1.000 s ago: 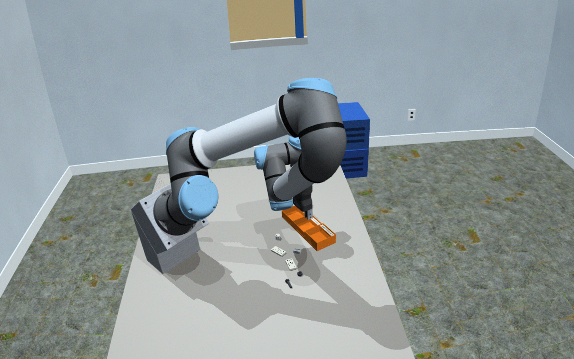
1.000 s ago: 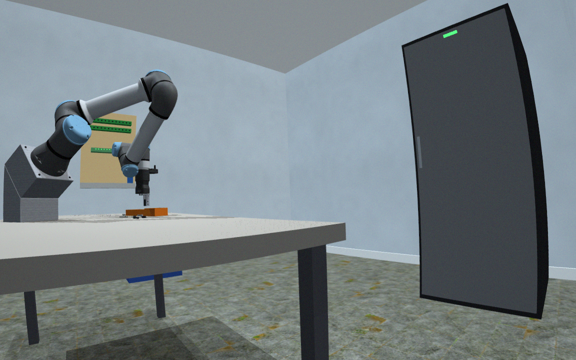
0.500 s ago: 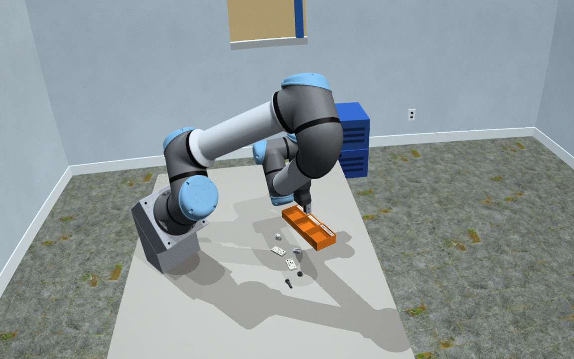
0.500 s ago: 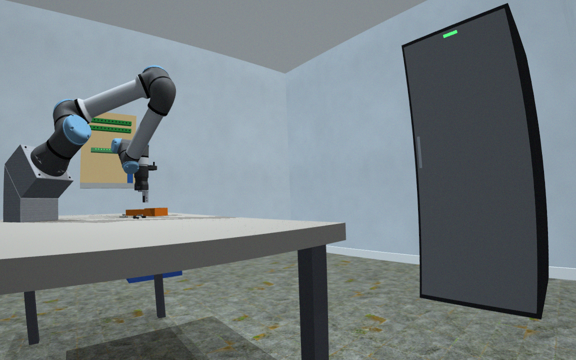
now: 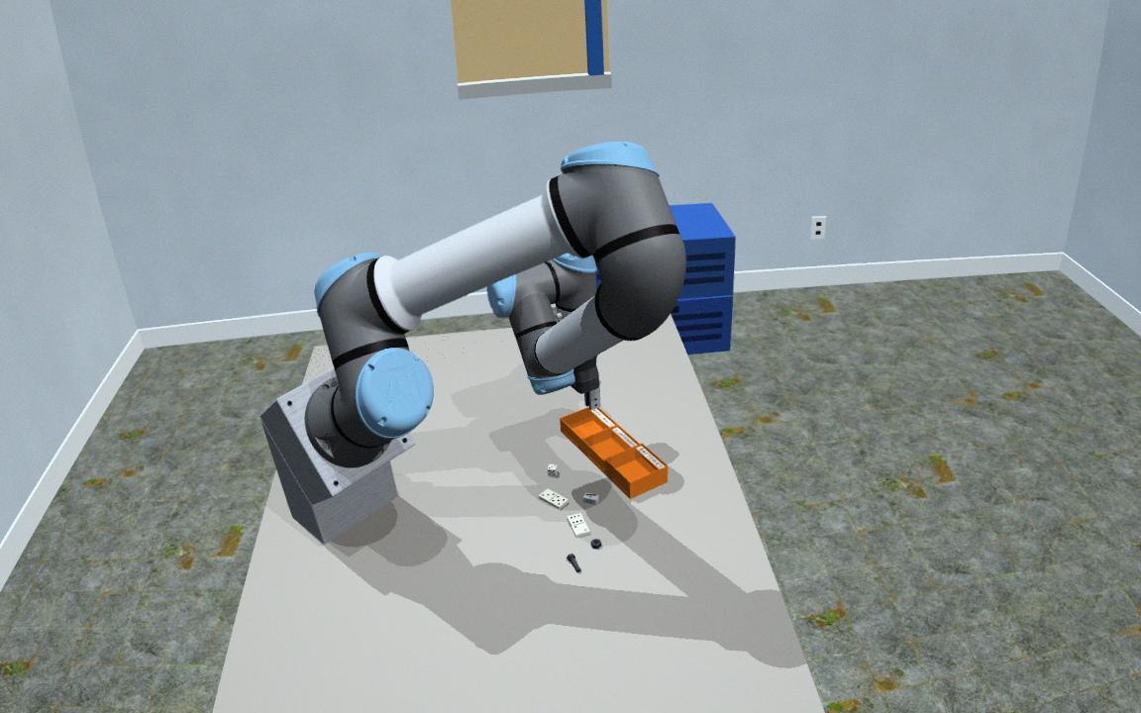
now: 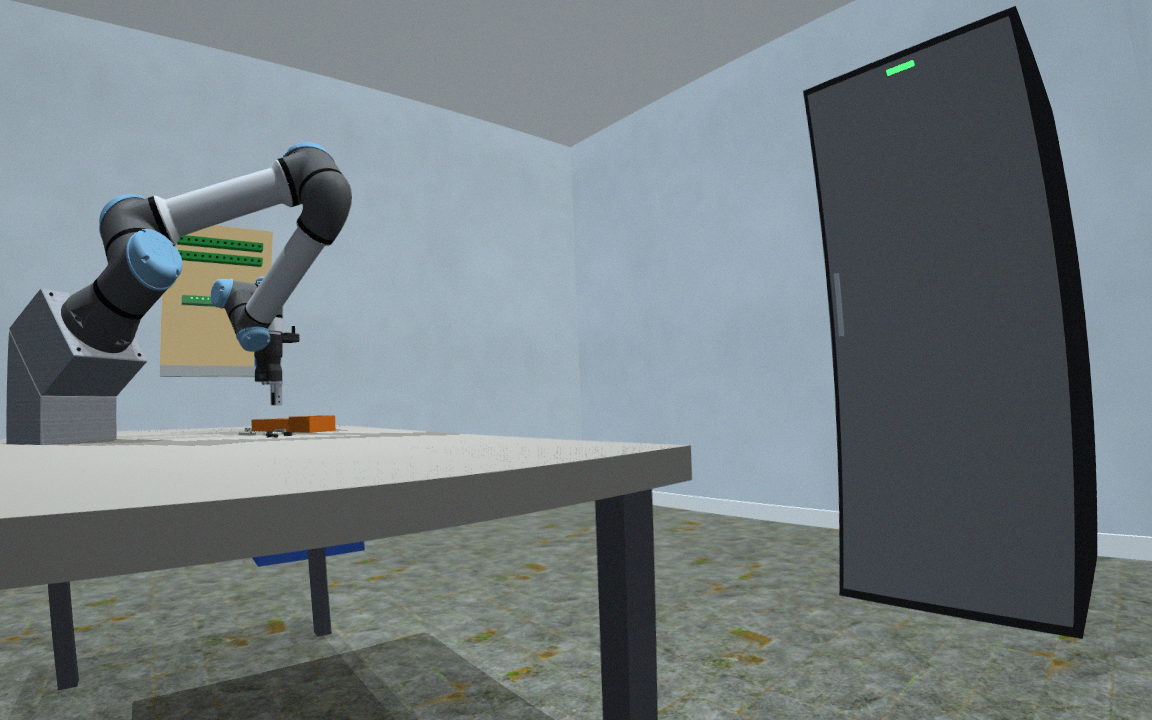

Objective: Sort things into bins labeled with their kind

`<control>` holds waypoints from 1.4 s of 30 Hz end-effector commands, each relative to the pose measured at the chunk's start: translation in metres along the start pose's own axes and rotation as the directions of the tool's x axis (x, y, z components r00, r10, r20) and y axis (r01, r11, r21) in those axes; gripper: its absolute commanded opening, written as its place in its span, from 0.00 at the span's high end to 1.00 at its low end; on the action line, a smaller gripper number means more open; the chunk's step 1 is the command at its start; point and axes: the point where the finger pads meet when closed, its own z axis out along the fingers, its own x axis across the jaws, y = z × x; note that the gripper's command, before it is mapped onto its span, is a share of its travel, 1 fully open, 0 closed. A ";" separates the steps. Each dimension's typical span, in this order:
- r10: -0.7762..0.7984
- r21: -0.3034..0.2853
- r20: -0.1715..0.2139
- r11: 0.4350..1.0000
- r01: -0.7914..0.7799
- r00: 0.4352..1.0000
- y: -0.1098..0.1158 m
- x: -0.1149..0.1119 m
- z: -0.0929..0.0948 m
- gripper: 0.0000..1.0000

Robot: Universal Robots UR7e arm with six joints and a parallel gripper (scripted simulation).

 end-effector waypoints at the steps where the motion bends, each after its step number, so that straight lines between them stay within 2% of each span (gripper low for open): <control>1: 0.006 -0.001 -0.003 1.000 -0.006 1.000 -0.002 -0.012 0.000 0.69; 9: 0.008 -0.003 -0.003 1.000 -0.008 1.000 -0.002 -0.011 0.009 0.69; 24: 0.008 -0.003 -0.003 1.000 -0.008 1.000 -0.002 -0.011 0.049 0.69; 42: 0.006 -0.003 -0.003 1.000 -0.006 1.000 -0.001 -0.011 0.052 0.69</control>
